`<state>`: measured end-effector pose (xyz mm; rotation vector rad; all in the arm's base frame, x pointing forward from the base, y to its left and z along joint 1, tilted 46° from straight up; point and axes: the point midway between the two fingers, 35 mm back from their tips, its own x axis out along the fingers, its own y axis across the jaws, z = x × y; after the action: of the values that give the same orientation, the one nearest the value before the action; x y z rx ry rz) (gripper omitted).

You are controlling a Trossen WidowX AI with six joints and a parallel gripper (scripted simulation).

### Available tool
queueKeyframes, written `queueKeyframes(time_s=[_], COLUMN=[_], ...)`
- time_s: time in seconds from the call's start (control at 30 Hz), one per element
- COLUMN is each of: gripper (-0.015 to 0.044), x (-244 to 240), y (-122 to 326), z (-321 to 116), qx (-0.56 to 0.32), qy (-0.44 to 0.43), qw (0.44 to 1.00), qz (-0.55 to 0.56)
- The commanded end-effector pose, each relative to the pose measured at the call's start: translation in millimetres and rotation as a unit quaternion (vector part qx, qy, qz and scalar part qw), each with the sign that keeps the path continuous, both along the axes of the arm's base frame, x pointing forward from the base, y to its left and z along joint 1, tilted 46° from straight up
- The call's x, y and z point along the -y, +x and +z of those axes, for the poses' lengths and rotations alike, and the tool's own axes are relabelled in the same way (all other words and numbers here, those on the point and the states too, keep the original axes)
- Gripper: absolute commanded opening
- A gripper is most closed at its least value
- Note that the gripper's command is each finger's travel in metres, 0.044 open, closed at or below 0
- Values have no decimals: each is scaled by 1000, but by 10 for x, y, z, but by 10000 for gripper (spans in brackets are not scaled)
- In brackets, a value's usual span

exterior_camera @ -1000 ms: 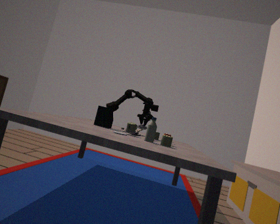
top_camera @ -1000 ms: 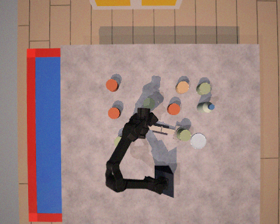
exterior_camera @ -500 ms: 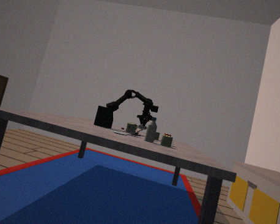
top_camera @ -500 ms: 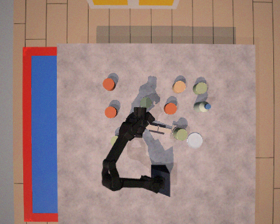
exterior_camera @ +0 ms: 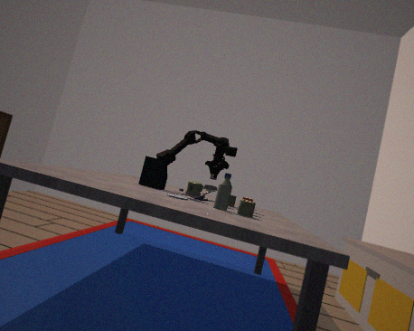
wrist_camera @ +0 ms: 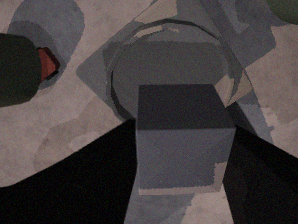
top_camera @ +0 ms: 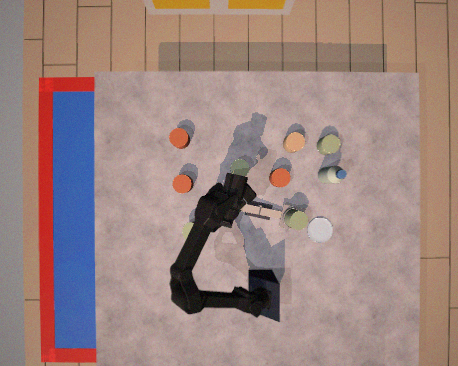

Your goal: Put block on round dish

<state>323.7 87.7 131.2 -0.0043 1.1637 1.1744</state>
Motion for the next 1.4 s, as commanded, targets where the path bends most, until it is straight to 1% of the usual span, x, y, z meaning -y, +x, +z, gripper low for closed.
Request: queueKeyframes(time_s=[0.0,0.17,0.3,0.53,0.8,1.1,1.3,1.37], gripper=[0,0,0,0,0,0,0,0], x=[152,249,359,923,1520,2034,2228,2251], y=[12,2,61,217,127,-278,-684,-781], z=[132,235,95,-621,-1444,-2352,-2923,-3040], qx=[3,3,3,1,1,1,3,4], qy=[-1,0,-5,-27,-32,-25,-13,-9], qw=[1000,1000,1000,1000,999,1000,1000,1000], qz=[-1,-1,-3,-13,-12,-6,-2,-1])
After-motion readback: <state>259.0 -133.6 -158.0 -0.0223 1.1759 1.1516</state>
